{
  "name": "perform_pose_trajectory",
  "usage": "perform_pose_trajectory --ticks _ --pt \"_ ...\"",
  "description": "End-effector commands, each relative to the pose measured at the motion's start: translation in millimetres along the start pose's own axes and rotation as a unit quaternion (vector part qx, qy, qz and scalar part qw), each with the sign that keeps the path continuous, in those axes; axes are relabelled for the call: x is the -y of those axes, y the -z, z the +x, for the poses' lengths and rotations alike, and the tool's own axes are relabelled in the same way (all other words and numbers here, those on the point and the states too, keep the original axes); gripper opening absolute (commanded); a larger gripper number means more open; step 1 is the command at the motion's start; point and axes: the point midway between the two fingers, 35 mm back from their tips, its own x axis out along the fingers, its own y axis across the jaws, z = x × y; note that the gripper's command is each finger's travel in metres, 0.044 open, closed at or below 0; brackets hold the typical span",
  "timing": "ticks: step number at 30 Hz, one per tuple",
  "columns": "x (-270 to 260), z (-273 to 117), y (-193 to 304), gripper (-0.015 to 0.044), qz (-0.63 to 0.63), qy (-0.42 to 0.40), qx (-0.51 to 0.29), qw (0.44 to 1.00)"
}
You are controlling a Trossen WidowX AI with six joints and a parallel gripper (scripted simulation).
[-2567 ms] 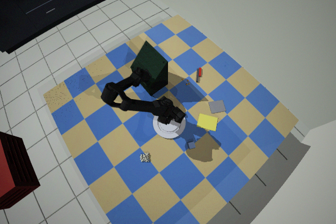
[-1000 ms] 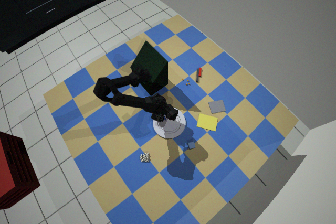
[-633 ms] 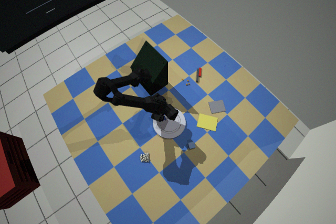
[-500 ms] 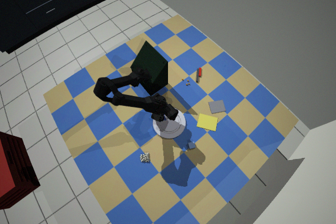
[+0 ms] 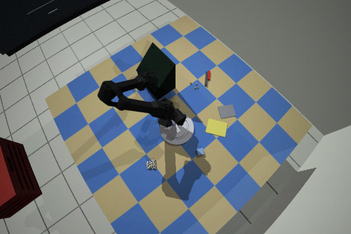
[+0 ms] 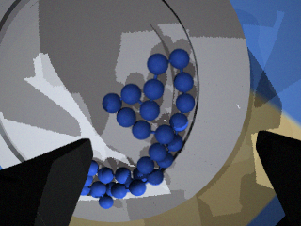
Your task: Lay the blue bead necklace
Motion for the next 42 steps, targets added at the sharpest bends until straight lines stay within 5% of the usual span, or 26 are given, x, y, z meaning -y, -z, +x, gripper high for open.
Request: perform_pose_trajectory --ticks 1,5,13,42 --pt "-3 -3 -3 0.0361 -0.067 0.001 0.002 0.998" --pt "-10 -13 -11 0.0256 -0.272 0.000 0.001 0.962" --pt "-21 -32 -25 0.0250 -0.611 0.001 0.001 0.792" --pt "-22 -9 -26 0.0250 -0.615 0.000 0.002 0.788"
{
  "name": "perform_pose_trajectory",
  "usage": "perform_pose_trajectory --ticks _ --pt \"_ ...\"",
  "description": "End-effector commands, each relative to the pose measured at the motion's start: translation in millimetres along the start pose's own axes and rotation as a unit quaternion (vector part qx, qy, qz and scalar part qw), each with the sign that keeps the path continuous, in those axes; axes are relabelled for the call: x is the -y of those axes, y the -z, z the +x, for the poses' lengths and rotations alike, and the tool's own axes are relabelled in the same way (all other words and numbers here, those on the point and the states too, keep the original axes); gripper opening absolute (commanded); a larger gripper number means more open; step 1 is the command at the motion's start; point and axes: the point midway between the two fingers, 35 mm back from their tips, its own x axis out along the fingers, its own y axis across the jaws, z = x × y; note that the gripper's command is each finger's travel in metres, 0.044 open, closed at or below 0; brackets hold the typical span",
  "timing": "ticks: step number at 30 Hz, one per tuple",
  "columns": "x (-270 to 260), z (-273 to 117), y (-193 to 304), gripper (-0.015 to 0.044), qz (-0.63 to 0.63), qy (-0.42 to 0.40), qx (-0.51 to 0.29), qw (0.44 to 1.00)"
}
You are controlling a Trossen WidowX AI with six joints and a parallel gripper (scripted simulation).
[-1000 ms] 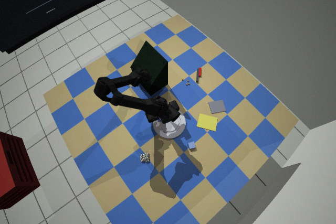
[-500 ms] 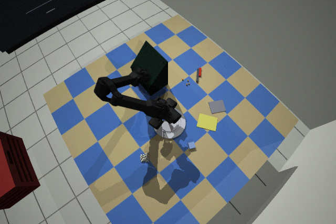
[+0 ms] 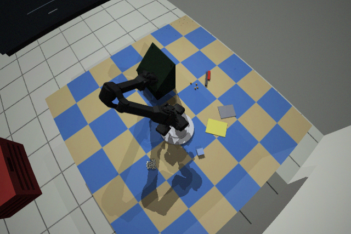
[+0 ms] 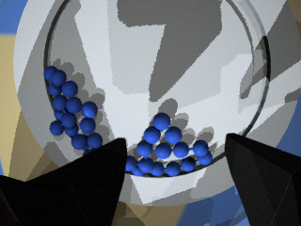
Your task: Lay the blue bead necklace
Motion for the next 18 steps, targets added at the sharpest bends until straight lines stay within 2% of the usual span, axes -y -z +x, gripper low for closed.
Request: perform_pose_trajectory --ticks 1,12,18 --pt "-1 5 1 0.0250 -0.005 0.001 -0.001 1.000" --pt "-1 20 2 0.0250 -0.007 0.002 -0.002 1.000" --pt "0 18 2 0.0093 -0.003 0.000 -0.002 1.000"
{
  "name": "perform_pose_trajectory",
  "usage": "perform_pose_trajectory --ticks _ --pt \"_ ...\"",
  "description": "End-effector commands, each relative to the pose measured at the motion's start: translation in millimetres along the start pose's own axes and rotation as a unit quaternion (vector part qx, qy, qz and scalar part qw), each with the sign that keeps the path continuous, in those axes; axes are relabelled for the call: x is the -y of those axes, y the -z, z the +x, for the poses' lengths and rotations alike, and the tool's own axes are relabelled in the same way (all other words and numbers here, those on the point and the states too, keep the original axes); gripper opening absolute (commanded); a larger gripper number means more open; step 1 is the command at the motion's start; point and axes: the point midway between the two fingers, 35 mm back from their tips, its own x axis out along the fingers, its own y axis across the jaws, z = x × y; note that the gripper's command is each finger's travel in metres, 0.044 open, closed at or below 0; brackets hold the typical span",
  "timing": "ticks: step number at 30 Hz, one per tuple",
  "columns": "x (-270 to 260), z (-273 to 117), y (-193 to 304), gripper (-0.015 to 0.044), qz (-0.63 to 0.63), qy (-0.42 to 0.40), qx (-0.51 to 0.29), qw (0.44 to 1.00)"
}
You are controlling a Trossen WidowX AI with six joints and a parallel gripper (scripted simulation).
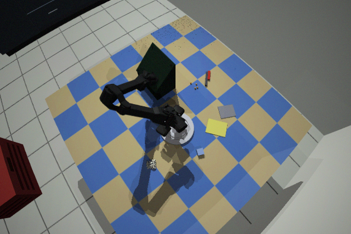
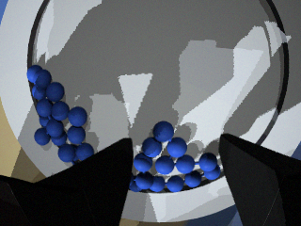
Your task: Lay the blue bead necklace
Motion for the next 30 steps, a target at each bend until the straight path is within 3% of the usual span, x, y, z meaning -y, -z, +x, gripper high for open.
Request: perform_pose_trajectory --ticks 1,4,30 --pt "0.3 -0.3 -0.2 0.0066 0.001 0.000 0.000 1.000" --pt "0.3 -0.3 -0.2 0.0000 0.001 0.000 0.000 1.000" --pt "0.3 -0.3 -0.2 0.0000 0.001 0.000 0.000 1.000"
